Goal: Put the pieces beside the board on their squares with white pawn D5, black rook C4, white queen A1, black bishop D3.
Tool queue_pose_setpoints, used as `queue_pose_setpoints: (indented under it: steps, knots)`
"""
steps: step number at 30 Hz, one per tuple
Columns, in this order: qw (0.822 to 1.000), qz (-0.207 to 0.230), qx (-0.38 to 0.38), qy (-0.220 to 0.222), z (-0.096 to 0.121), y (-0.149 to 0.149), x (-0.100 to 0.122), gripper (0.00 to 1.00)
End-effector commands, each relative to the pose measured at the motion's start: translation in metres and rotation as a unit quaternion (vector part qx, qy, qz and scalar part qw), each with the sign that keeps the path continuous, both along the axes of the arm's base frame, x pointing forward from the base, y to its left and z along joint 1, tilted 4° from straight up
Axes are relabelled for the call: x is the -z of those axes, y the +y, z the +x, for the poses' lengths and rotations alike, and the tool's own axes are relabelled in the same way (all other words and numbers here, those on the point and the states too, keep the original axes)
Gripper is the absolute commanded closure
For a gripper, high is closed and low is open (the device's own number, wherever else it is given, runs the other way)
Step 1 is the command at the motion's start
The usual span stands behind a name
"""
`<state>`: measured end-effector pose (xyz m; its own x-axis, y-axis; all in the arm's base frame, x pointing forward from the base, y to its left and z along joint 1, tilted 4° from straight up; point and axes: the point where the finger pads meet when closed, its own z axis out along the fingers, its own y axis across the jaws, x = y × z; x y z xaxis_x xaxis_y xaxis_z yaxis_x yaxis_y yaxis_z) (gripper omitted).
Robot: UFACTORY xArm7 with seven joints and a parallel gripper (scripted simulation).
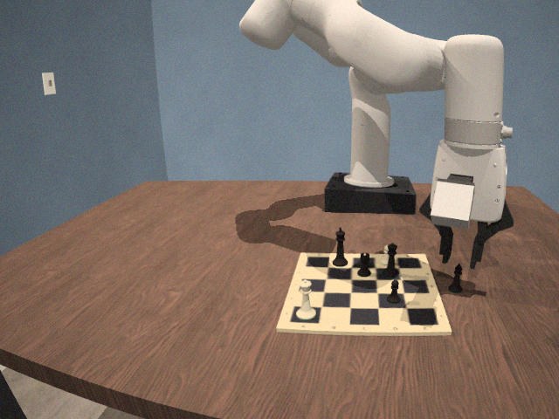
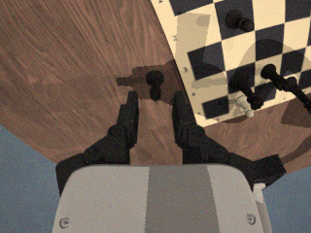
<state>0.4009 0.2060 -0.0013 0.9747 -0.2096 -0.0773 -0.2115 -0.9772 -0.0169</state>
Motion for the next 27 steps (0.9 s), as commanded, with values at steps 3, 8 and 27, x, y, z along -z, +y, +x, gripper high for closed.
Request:
queue_pose_setpoints:
  steps: [3,8,27]
  knots:
    - [1.0,0.001,0.0,-0.002,0.0,0.001,0.008,0.63]
    - [1.0,0.001,0.0,-0.002,0.0,0.001,0.014,0.63]
    - [1.0,0.001,0.0,-0.002,-0.001,0.002,0.033,0.63]
